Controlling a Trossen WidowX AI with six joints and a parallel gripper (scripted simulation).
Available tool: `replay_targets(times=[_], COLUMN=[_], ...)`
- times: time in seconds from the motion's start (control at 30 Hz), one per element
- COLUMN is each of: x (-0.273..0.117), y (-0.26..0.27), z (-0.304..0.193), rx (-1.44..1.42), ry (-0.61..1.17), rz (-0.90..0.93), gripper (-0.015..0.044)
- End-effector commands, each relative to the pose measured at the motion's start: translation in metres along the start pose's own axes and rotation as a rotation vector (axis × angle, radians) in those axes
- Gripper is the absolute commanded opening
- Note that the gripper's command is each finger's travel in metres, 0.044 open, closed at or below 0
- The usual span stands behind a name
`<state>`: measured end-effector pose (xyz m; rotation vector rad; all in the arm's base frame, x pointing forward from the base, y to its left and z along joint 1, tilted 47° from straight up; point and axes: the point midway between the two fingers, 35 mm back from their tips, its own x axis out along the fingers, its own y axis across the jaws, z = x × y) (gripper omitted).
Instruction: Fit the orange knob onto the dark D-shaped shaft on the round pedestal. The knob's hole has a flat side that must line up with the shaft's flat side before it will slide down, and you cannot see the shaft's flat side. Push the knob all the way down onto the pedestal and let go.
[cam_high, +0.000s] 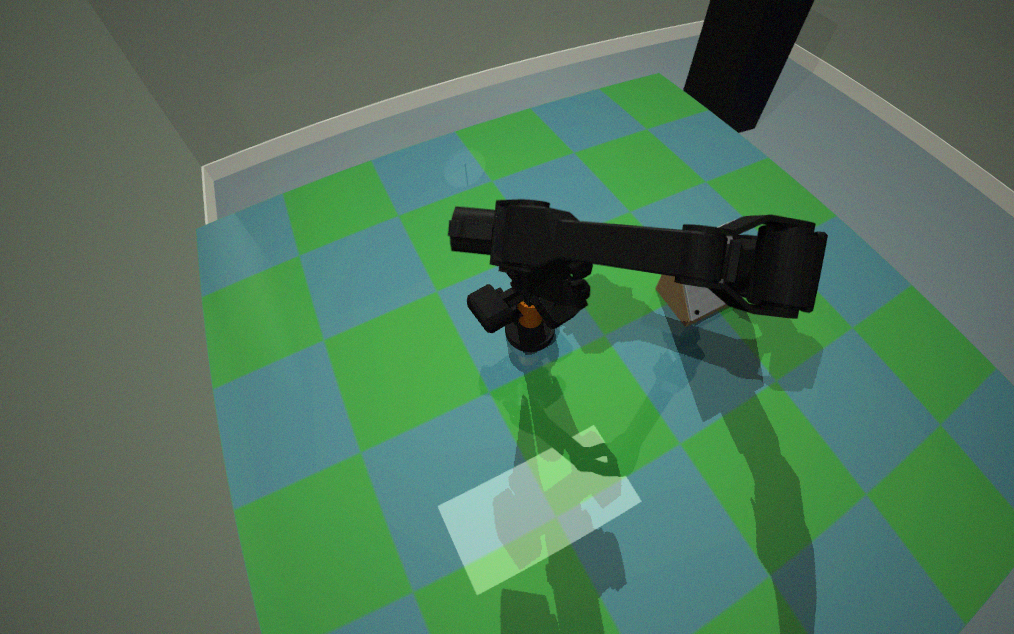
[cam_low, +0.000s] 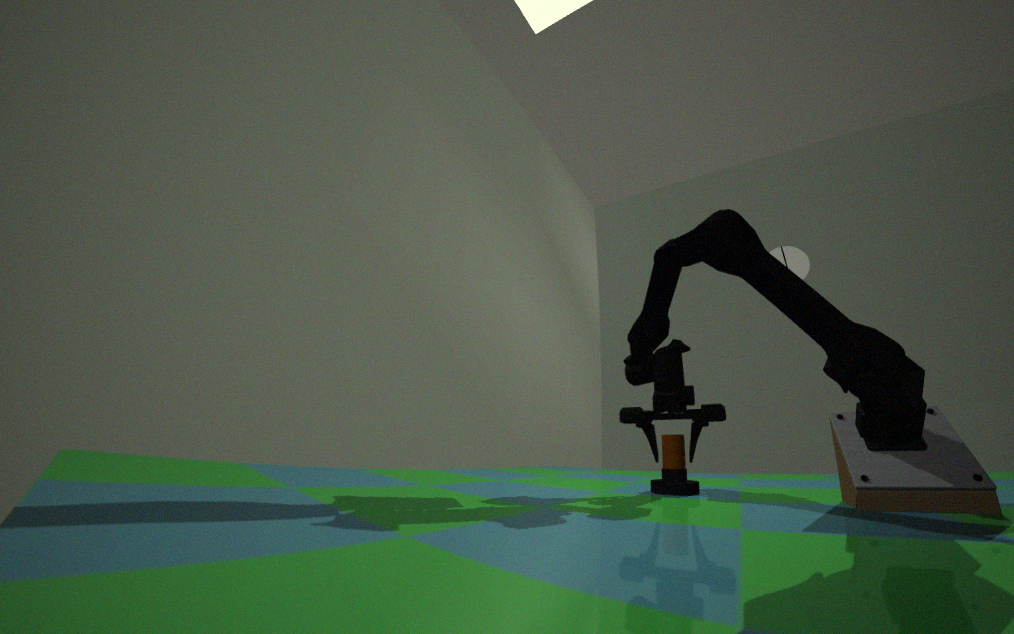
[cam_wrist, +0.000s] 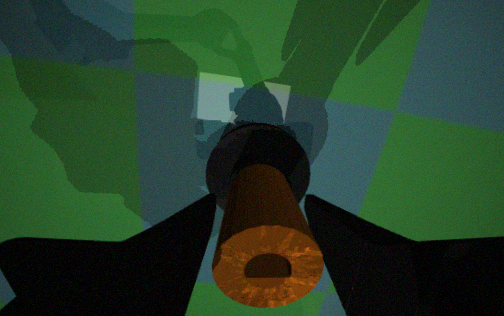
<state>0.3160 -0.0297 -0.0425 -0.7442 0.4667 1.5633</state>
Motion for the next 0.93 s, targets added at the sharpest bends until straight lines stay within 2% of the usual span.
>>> replay_targets(times=[0.0, 0.1, 0.3, 0.53, 0.9], x=[0.0, 0.0, -0.003, -0.094, -0.097], y=[0.0, 0.0, 0.0, 0.0, -0.002], z=[0.0, 0.0, 0.0, -0.001, -0.005], rx=[0.0, 0.0, 0.0, 0.001, 0.001], ry=[-0.001, -0.001, 0.0, 0.004, 0.004], rz=[-0.001, -0.001, -0.001, 0.001, 0.001], gripper=[0.0368, 0.044, 0.044, 0.044, 0.044])
